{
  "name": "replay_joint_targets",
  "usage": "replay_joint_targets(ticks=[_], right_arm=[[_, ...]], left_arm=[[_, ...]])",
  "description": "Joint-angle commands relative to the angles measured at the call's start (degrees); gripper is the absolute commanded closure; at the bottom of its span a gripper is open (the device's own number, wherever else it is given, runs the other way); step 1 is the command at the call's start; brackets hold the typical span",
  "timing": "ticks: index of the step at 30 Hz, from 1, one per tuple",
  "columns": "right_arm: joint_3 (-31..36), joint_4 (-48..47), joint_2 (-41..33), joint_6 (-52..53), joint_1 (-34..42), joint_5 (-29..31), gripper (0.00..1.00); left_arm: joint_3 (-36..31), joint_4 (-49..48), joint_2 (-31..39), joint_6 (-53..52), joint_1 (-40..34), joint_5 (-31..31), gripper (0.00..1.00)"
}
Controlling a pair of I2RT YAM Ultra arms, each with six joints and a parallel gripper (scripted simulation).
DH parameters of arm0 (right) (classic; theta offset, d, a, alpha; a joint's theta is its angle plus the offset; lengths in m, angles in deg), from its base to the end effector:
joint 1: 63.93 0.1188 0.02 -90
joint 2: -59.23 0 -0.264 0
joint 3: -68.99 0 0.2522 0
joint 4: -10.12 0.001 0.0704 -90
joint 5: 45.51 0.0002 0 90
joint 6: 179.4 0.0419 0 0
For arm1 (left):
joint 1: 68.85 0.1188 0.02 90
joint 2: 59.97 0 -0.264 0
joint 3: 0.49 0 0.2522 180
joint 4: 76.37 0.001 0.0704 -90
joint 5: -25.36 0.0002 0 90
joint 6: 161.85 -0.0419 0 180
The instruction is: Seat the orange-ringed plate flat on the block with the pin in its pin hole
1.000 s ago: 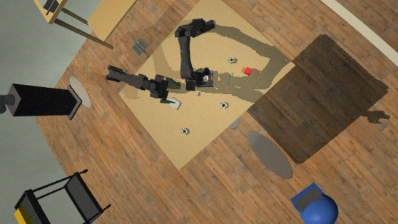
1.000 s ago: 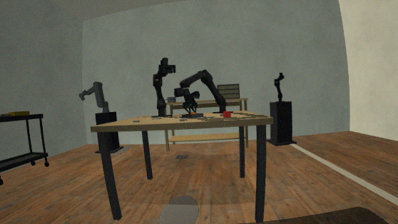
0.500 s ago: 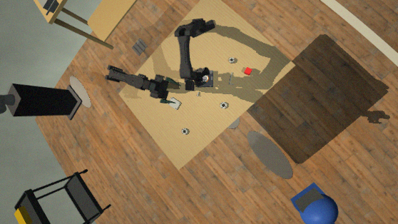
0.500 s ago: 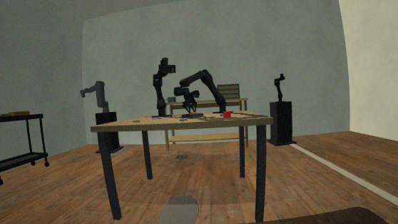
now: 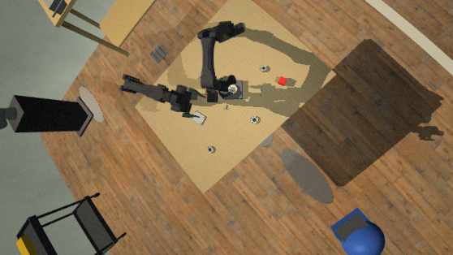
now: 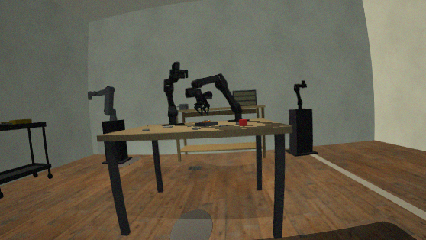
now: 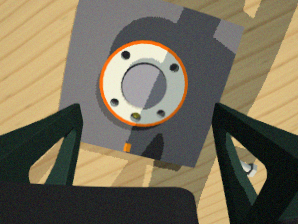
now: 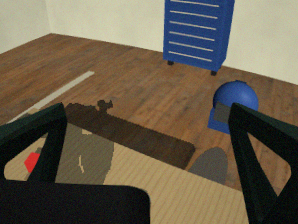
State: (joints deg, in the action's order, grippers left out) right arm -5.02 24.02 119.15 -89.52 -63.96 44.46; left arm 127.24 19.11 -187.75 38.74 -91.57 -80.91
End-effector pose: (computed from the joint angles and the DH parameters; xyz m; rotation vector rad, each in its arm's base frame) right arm 0.2446 0.0009 0.4088 -0.0016 1.5675 -0.0016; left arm 0.3952 -0.1517 0.2171 -2.0009 2.1056 0.2933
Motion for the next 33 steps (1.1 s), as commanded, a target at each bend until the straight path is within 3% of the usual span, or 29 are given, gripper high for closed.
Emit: replay_joint_targets(ticks=[1, 16, 26, 29, 33], right_arm=[[0.7, 0.2, 0.0, 0.1, 0.4, 0.4, 0.00], [0.9, 0.2, 0.1, 0.1, 0.4, 0.4, 0.00], [-0.2, 0.1, 0.3, 0.3, 0.5, 0.4, 0.00], [-0.6, 0.5, 0.3, 0.2, 0.5, 0.4, 0.00], [-1.9, 0.5, -1.5, 0.3, 0.6, 0.4, 0.00]], left_arm=[[4.1, 6.5, -0.4, 0.7, -0.9, -0.4, 0.22], [1.3, 0.4, 3.0, -3.3, 1.0, 0.2, 0.22], [-5.1, -13.5, 11.7, -24.4, 3.8, 2.3, 0.22], [-6.4, -14.9, 12.7, -26.1, 4.2, 2.8, 0.22], [-11.3, -22.2, 19.6, -35.3, 6.5, 3.9, 0.22]])
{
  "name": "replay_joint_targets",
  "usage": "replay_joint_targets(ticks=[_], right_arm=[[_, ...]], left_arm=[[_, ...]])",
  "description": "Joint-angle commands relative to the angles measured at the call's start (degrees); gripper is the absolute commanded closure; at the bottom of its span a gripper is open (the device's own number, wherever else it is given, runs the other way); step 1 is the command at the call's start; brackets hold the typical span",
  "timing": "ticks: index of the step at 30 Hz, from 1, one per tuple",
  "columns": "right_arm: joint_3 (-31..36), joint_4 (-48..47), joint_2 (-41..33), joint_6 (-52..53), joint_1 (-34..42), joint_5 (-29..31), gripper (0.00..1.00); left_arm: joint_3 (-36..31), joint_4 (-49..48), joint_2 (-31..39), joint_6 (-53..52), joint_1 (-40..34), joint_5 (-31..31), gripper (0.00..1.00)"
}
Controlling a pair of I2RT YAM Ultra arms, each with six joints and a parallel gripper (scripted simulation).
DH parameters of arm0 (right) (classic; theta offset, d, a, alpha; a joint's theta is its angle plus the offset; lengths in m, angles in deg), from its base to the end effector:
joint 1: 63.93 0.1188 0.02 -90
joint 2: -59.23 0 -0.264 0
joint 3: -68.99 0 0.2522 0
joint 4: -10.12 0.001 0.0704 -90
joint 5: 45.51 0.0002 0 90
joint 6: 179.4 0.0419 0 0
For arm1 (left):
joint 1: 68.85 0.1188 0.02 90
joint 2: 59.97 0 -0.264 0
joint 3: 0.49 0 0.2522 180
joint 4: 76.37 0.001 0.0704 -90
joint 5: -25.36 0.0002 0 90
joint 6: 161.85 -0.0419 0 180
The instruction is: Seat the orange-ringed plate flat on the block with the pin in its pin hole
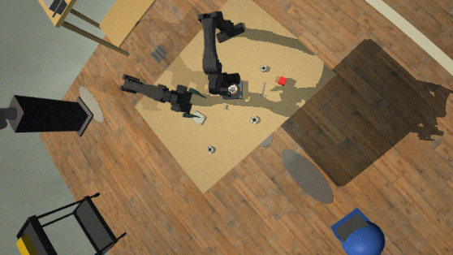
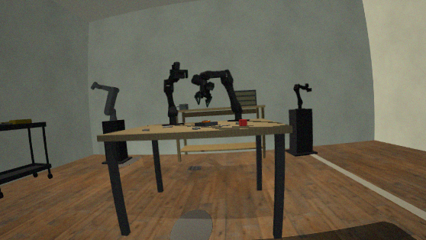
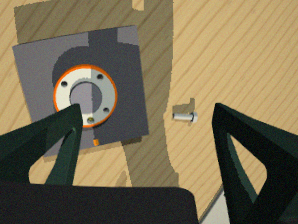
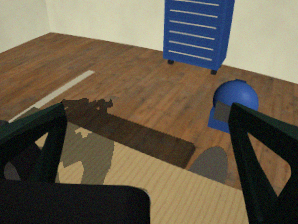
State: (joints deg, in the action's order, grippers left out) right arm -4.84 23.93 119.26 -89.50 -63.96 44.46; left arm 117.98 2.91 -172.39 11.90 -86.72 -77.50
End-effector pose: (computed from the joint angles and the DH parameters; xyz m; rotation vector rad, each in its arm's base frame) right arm 0.2453 0.0009 0.4074 -0.0014 1.5710 -0.0014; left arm 0.3871 -0.1140 0.2829 -1.5515 2.3095 -0.1197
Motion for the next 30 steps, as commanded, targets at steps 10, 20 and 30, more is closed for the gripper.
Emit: replay_joint_targets(ticks=[10, 20, 30], right_arm=[[-2.5, 0.6, -0.6, 0.3, 0.5, 0.4, 0.00], [-2.5, -0.3, 0.8, 0.3, -0.3, 0.2, 0.00], [-2.0, -0.2, 0.4, 0.3, -0.6, 0.2, 0.00]], left_arm=[[-12.6, -22.6, 18.5, -32.8, 6.1, 2.6, 0.22], [-24.8, -39.4, 32.0, -54.0, 10.2, 5.6, 0.22], [-29.2, -47.9, 43.7, -70.6, 13.3, 6.6, 0.22]])
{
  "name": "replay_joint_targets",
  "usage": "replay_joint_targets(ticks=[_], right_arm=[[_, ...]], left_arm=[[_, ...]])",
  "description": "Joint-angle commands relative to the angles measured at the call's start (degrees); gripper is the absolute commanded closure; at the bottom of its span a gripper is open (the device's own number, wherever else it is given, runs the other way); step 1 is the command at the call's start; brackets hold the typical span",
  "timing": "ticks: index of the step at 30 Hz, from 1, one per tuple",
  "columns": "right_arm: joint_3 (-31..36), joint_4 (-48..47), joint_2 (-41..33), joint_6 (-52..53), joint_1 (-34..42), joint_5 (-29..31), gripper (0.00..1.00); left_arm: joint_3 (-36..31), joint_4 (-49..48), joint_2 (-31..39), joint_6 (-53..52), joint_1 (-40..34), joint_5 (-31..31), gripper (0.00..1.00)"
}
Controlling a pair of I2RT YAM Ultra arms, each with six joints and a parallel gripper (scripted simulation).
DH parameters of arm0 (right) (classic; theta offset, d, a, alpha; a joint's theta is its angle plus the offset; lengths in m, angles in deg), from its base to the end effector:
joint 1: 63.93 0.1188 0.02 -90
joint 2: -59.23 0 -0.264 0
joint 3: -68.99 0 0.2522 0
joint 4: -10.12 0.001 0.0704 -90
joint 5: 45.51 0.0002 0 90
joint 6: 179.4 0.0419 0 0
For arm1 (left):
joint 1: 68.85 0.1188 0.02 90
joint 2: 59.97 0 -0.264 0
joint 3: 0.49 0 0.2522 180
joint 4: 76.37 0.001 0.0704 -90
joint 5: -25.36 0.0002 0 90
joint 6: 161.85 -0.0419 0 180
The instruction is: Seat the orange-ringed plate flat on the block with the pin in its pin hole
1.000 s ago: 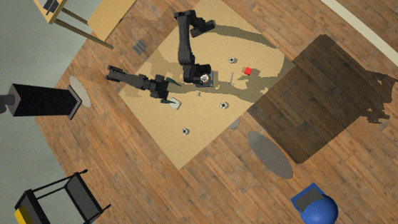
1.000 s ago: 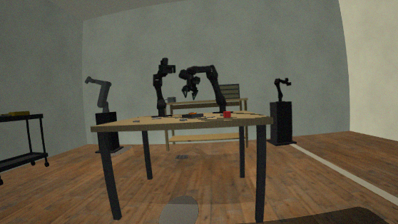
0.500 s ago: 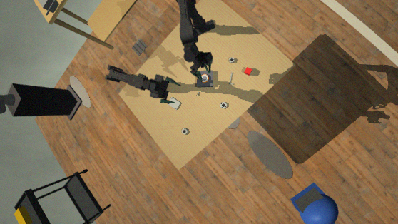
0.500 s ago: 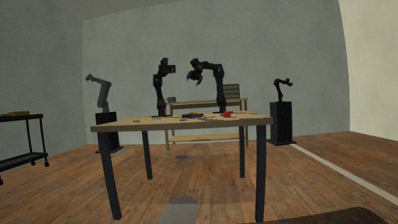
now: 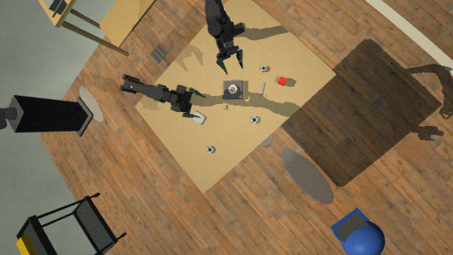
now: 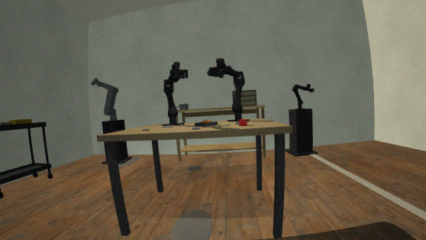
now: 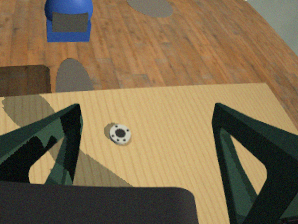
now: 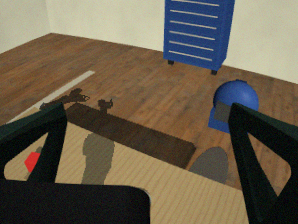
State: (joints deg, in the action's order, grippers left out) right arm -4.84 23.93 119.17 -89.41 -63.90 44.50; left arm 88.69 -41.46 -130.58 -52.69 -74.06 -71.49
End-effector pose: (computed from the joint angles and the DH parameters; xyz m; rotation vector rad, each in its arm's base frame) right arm 0.2449 0.0011 0.4078 -0.0004 1.5694 0.0001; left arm 0.2782 -0.0193 0.4164 -0.3080 1.8322 -0.1848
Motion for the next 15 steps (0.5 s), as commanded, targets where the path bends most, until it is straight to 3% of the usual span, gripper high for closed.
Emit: replay_joint_targets(ticks=[1, 3, 6, 9, 15], right_arm=[[-0.8, -0.4, 0.1, 0.2, -0.3, 0.1, 0.00], [-1.6, -0.5, 0.8, 0.2, -0.4, 0.2, 0.00], [-1.1, 0.2, -0.4, 0.2, 0.1, 0.0, 0.00], [-0.7, -0.1, -1.0, 0.2, 0.2, 0.0, 0.00], [0.3, 0.3, -1.3, 0.2, 0.5, -0.1, 0.00]], left_arm=[[-4.8, -9.9, 4.4, -11.6, 1.6, 2.0, 0.22], [-4.2, -12.2, 7.5, -15.6, 2.3, 2.2, 0.22], [-9.6, -18.9, 10.9, -22.4, 3.8, 4.1, 0.22], [-16.5, -21.5, 11.2, -22.3, 5.8, 7.1, 0.22], [-15.0, -22.5, 12.4, -19.9, 6.4, 7.8, 0.22]])
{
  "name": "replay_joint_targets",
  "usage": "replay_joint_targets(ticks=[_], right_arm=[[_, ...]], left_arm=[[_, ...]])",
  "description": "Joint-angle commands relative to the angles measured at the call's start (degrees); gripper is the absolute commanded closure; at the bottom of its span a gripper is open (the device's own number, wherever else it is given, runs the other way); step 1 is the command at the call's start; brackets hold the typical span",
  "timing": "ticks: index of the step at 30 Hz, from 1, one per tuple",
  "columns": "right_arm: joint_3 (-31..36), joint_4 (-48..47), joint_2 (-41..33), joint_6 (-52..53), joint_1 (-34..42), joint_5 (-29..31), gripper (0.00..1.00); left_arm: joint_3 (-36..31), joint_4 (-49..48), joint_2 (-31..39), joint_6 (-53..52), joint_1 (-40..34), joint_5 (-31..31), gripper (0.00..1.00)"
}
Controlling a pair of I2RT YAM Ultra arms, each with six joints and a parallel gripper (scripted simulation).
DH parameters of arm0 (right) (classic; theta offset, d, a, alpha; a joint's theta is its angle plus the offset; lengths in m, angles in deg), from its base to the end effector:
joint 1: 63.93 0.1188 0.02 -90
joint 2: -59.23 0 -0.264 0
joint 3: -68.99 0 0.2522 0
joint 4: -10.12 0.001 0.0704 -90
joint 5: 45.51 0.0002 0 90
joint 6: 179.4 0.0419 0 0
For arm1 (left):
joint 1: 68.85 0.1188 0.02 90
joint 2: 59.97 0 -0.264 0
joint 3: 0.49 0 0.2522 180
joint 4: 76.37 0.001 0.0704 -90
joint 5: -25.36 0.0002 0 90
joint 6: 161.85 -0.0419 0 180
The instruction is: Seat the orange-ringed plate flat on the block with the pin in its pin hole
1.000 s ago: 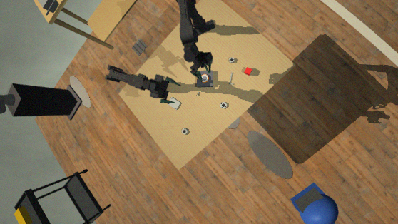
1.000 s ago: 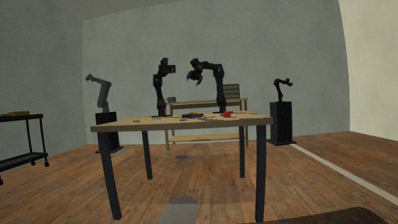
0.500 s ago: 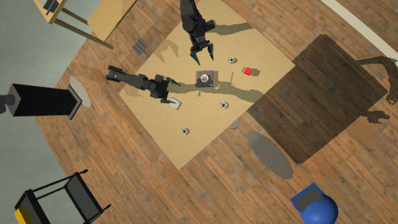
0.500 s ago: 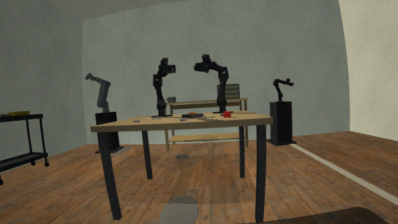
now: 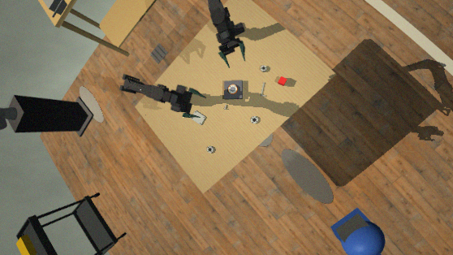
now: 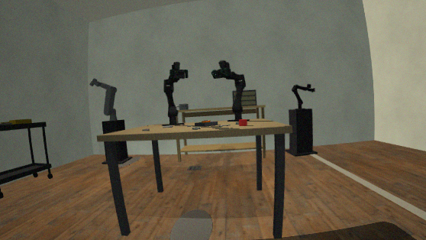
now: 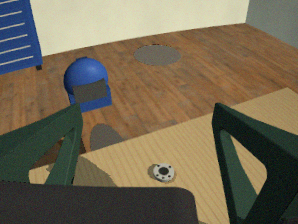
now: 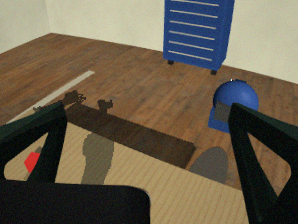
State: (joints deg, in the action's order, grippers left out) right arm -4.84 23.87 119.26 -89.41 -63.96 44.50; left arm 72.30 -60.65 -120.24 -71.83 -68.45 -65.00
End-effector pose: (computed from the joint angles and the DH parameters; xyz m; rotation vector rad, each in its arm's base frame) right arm 0.2453 0.0009 0.4076 0.0004 1.5699 -0.0007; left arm 0.2474 0.0030 0.3963 -0.0108 1.6266 0.0102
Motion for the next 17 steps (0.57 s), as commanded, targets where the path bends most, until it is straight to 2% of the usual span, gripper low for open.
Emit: replay_joint_targets(ticks=[1, 17], right_arm=[[0.3, 0.4, -1.4, 0.2, 0.5, -0.1, 0.00], [0.6, 0.4, -1.5, 0.2, 0.7, -0.1, 0.00]], left_arm=[[1.4, -3.3, 2.1, -0.7, 0.8, 1.3, 0.22], [1.9, -3.1, 0.9, -0.5, -0.2, 1.5, 0.22]])
